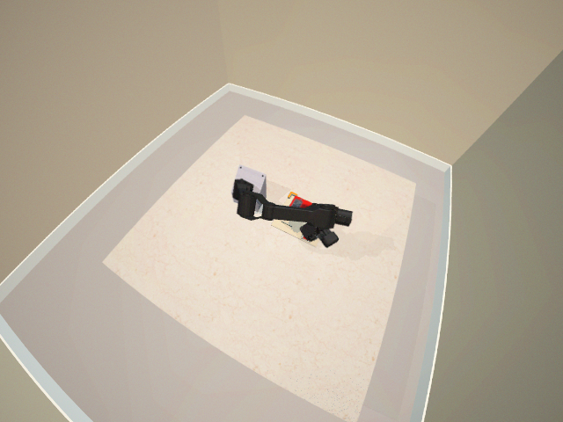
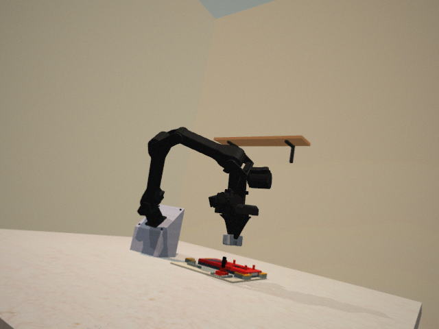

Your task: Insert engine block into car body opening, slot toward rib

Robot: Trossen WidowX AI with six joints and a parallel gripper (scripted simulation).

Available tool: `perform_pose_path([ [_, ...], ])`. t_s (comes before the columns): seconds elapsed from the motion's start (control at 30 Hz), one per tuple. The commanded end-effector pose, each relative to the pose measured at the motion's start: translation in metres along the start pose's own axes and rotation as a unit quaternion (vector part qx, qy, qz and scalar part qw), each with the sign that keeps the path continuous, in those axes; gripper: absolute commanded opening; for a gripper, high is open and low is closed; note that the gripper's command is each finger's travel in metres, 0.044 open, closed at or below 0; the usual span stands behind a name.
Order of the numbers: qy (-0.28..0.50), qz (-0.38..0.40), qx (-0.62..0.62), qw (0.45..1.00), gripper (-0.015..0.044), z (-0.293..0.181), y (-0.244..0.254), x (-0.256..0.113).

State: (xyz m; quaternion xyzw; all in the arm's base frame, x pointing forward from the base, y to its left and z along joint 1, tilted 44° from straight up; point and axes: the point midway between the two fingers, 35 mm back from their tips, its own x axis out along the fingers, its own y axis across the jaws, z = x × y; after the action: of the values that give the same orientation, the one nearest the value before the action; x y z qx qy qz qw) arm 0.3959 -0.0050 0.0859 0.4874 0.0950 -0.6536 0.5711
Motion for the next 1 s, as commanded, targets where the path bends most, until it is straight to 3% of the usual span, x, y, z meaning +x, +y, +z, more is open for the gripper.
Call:
perform_pose_path([
  [0.0,0.000,-0.005,-0.072,0.997,0.0000,-0.009,-0.009,0.005],
  [0.47,0.000,-0.012,-0.307,0.952,0.0000,-0.039,-0.034,0.018],
  [0.97,-0.002,-0.019,-0.541,0.841,0.0000,-0.067,-0.064,0.032],
])
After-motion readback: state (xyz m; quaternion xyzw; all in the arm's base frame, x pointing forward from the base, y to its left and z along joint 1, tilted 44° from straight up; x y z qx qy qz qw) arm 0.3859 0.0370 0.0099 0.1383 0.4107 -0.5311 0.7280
